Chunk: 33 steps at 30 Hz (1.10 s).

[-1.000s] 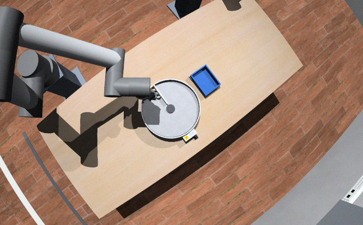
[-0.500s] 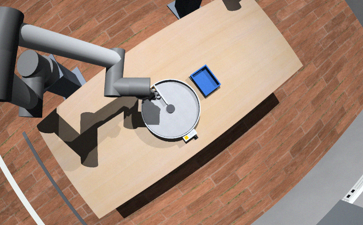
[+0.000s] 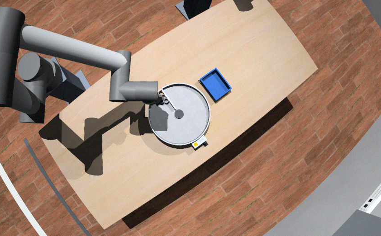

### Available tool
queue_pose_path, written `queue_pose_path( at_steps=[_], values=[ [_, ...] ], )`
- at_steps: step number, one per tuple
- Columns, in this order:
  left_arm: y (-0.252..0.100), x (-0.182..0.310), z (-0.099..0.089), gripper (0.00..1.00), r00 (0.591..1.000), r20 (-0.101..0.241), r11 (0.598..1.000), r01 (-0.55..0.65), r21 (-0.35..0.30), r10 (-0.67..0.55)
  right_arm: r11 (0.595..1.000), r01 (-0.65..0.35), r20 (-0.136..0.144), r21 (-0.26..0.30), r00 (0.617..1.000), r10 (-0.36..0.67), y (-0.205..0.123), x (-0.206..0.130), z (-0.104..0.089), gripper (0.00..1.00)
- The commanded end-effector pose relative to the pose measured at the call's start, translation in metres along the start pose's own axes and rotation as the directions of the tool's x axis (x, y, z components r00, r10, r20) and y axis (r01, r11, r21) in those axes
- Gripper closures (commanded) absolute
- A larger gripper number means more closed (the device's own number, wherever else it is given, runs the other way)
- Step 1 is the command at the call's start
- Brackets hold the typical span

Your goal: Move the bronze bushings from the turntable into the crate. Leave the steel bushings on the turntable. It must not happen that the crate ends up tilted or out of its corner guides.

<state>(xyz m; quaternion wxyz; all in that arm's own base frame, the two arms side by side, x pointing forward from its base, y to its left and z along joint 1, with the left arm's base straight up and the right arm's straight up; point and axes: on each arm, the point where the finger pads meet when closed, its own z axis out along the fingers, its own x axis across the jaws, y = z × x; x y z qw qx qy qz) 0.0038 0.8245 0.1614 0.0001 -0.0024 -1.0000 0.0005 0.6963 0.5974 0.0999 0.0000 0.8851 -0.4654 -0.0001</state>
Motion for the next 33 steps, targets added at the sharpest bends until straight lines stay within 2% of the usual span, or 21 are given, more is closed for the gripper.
queue_pose_path(
  at_steps=[1,8,15,33],
  values=[
    [0.0,0.0,-0.001,0.0,1.0,0.0,1.0,0.0,-0.001,0.0,1.0,0.0,0.0,0.001,1.0,0.0,-0.001,0.0,-0.001,0.61],
    [0.0,0.0,-0.001,0.0,1.0,0.0,1.0,0.0,-0.001,0.0,1.0,0.0,0.0,0.001,1.0,0.0,-0.001,0.0,0.0,0.61],
    [0.0,0.0,-0.001,0.0,1.0,0.0,1.0,0.0,-0.001,0.0,1.0,0.0,0.0,0.001,1.0,0.0,-0.001,0.0,0.01,0.61],
    [0.0,0.0,-0.001,0.0,1.0,0.0,1.0,0.0,-0.001,0.0,1.0,0.0,0.0,0.001,1.0,0.0,-0.001,0.0,0.01,0.61]
  ],
)
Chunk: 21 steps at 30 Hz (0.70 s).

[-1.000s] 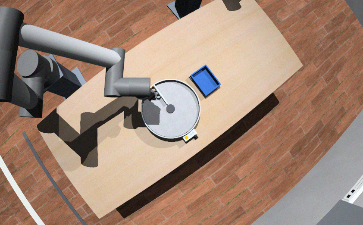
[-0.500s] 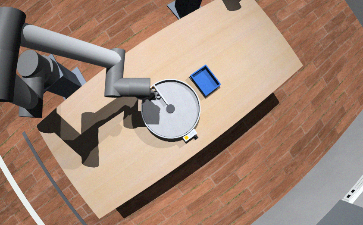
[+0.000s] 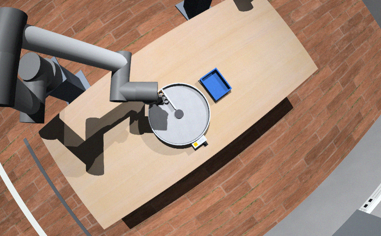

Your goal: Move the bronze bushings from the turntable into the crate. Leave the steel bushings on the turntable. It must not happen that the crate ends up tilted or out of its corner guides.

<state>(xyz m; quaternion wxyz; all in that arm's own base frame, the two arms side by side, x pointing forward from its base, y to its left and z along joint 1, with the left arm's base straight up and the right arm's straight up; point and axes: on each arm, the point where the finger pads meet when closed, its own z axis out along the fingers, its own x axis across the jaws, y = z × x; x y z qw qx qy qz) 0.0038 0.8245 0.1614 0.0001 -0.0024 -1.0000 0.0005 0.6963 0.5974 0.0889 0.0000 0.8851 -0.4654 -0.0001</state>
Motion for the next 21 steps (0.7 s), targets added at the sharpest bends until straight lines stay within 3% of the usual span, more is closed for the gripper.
queue_pose_path(
  at_steps=[1,18,19,21],
  values=[
    [0.0004,-0.0001,-0.0006,0.0,1.0,0.0,1.0,0.0,-0.001,0.0,1.0,0.0,0.0,0.001,1.0,0.0,-0.0006,-0.0002,-0.0008,0.61],
    [0.0004,-0.0001,-0.0006,0.0,1.0,0.0,1.0,0.0,-0.001,0.0,1.0,0.0,0.0,0.001,1.0,0.0,-0.0006,-0.0002,-0.0008,0.61],
    [0.0004,-0.0001,-0.0006,0.0,1.0,0.0,1.0,0.0,-0.001,0.0,1.0,0.0,0.0,0.001,1.0,0.0,-0.0006,-0.0002,-0.0008,1.0],
    [0.0004,-0.0001,-0.0006,0.0,1.0,0.0,1.0,0.0,-0.001,0.0,1.0,0.0,0.0,0.001,1.0,0.0,-0.0006,-0.0002,-0.0008,1.0]
  ],
)
